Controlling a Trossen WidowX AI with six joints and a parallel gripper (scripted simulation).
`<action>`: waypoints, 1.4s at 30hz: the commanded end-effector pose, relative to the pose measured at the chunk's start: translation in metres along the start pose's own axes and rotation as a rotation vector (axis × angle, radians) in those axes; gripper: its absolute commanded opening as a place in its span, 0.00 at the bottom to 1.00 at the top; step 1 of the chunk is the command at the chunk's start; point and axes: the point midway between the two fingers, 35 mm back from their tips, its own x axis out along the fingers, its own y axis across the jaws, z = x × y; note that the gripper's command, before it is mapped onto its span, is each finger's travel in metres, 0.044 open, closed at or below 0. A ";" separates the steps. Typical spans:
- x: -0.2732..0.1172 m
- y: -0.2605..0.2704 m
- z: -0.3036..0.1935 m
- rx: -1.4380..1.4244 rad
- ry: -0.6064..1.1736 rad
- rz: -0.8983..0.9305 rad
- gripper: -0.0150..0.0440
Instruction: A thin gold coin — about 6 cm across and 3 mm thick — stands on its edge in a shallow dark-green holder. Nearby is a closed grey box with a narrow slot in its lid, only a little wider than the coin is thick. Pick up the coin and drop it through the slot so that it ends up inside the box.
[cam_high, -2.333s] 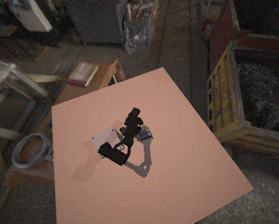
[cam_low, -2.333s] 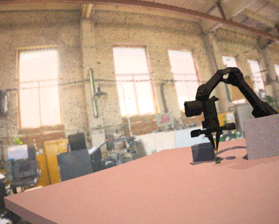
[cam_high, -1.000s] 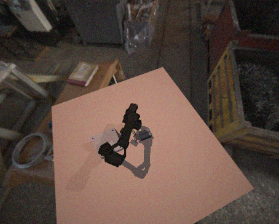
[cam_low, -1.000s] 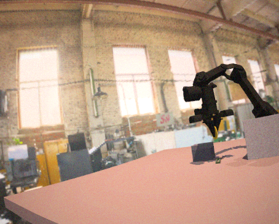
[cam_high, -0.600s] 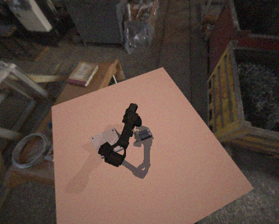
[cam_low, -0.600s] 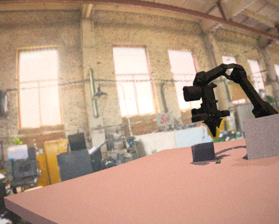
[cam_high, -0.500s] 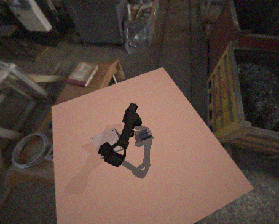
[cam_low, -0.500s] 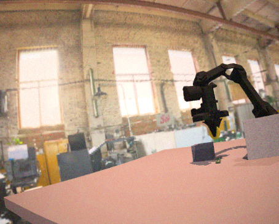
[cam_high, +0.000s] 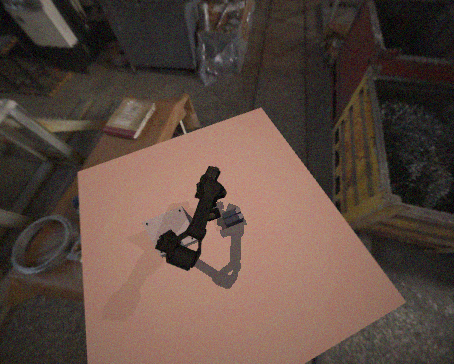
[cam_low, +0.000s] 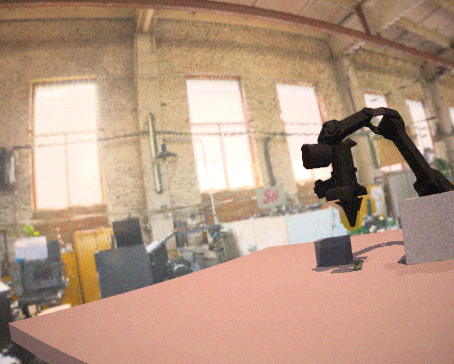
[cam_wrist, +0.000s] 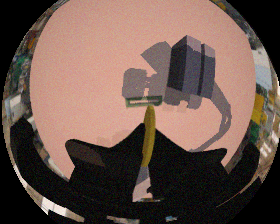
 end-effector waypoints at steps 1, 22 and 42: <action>0.000 0.000 0.000 -0.026 0.003 0.002 0.25; -0.002 -0.024 0.039 -0.023 0.002 0.011 0.25; -0.002 -0.058 0.075 -0.023 -0.001 0.005 0.25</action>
